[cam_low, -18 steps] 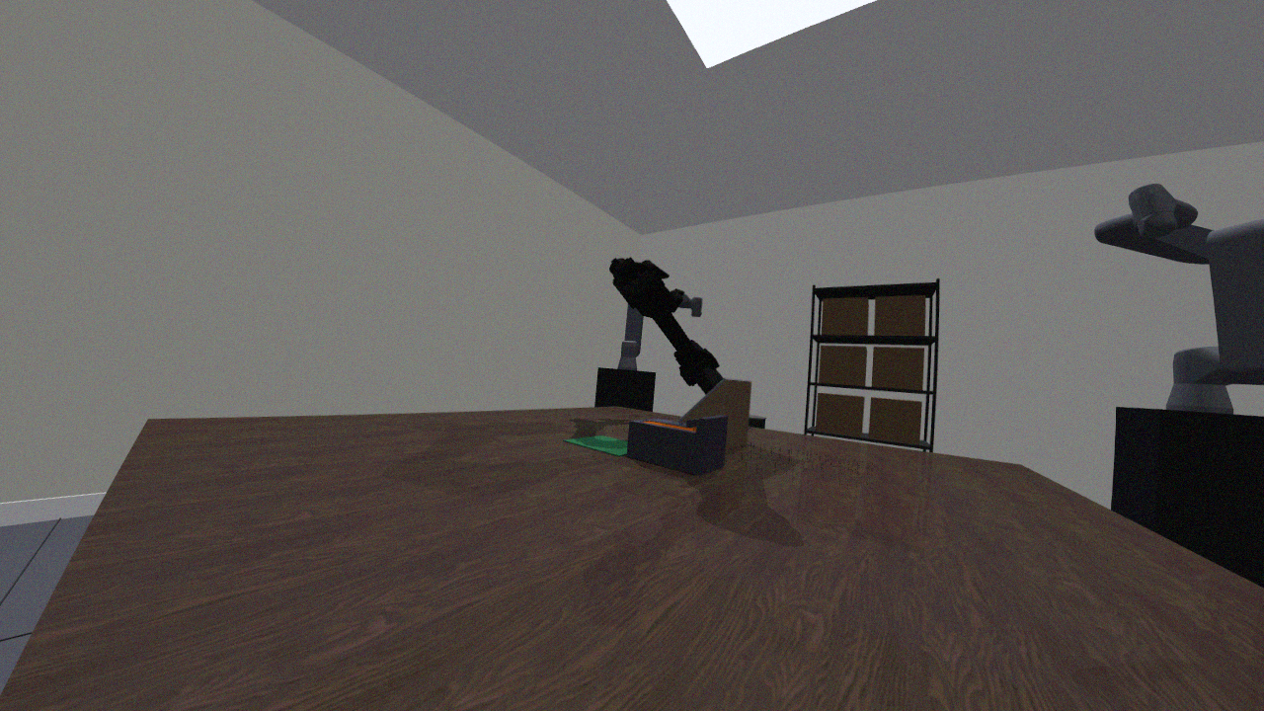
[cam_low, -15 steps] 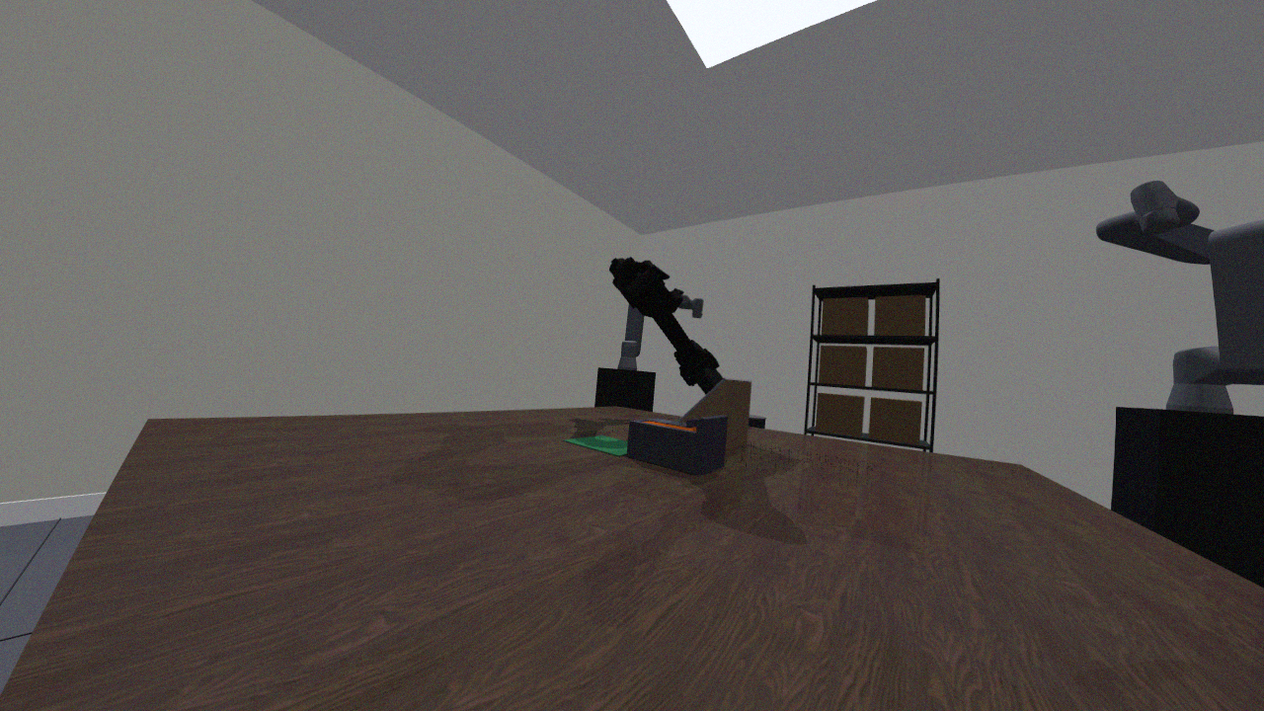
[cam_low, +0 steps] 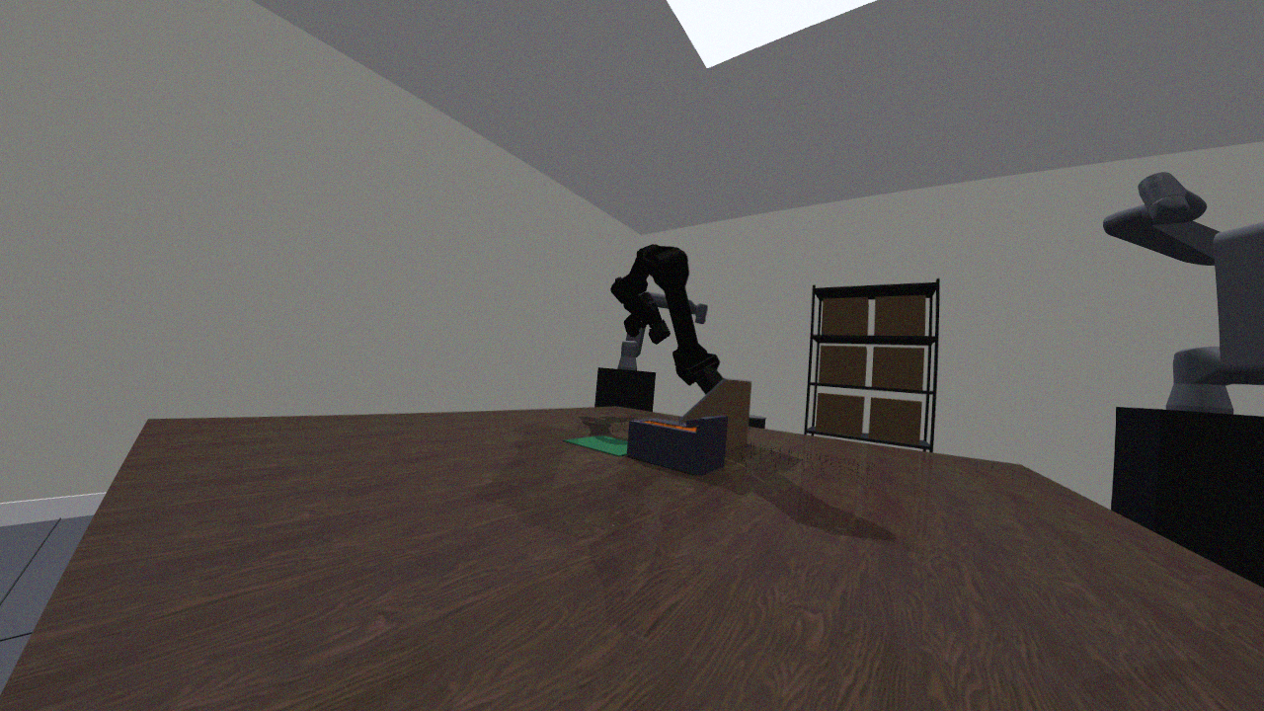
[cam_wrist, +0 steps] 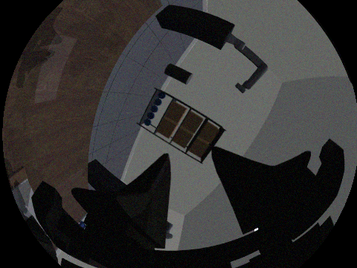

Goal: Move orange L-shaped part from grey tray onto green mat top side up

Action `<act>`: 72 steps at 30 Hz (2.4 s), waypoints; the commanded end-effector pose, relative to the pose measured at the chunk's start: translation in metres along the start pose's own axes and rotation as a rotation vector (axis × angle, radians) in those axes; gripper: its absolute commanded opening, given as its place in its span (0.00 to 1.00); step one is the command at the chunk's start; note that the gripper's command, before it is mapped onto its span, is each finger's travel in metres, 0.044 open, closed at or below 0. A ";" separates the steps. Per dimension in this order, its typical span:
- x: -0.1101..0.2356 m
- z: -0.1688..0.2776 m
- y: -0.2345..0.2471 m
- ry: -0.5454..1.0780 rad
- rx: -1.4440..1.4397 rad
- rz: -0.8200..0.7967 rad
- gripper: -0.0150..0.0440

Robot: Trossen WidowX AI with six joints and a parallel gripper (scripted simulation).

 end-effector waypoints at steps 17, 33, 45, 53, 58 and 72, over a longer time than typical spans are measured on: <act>0.067 -0.131 0.139 -0.477 0.033 -0.788 0.56; 0.242 -0.094 0.235 -0.621 0.368 -1.180 0.56; 0.351 0.046 0.275 -0.692 0.644 -1.183 0.56; 0.367 0.169 0.285 -0.821 0.746 -1.074 0.56; 0.353 0.240 0.286 -0.924 0.754 -1.001 0.56; 0.315 0.276 0.344 -1.049 0.738 -0.938 0.56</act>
Point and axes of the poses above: the point midway between the two fingers, 35 mm back from their tips, its own x axis back along the fingers, its own y axis across the jaws, z = x × y, the point moved 10 cm from there along x, back along the fingers, and after that the axes turned 13 degrees about -x, right-handed, at the moved point
